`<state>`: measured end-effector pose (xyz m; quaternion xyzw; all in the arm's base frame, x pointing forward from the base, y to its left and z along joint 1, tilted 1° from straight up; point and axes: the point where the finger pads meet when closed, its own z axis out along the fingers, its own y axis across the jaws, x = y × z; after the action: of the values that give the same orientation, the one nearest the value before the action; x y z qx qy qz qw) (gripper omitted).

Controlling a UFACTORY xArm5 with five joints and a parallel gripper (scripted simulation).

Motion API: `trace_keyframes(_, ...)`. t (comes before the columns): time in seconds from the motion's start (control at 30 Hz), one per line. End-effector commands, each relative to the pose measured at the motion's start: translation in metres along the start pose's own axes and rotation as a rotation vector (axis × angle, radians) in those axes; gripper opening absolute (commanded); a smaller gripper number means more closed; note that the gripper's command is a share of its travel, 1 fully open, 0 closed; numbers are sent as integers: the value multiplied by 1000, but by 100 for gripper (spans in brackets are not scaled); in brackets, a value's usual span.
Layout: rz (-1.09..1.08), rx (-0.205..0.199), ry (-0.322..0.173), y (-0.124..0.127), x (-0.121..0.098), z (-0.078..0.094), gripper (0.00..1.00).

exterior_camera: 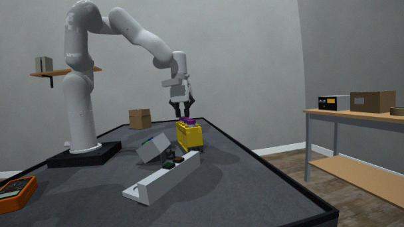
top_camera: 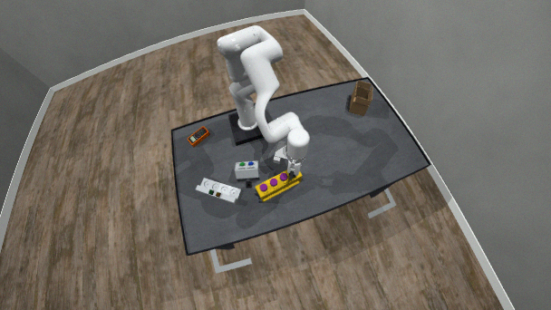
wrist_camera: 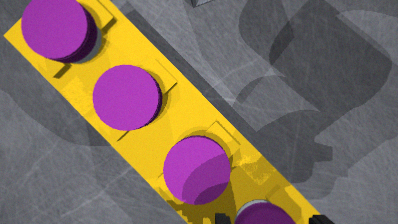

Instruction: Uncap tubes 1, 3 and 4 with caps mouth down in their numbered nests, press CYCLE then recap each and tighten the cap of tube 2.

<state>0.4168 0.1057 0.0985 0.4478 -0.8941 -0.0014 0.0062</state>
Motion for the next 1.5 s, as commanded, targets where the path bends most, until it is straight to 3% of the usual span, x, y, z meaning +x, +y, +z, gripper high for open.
trace_keyframes(0.0,0,-5,-8,-1,-1,0,46)
trace_keyframes(0.77,0,-5,-7,0,-1,9,46)
trace_keyframes(0.8,0,-5,-7,0,-1,9,0)
trace_keyframes(1.27,0,-5,-7,0,-1,9,0)
trace_keyframes(1.47,-300,-4,-8,0,-1,9,0)
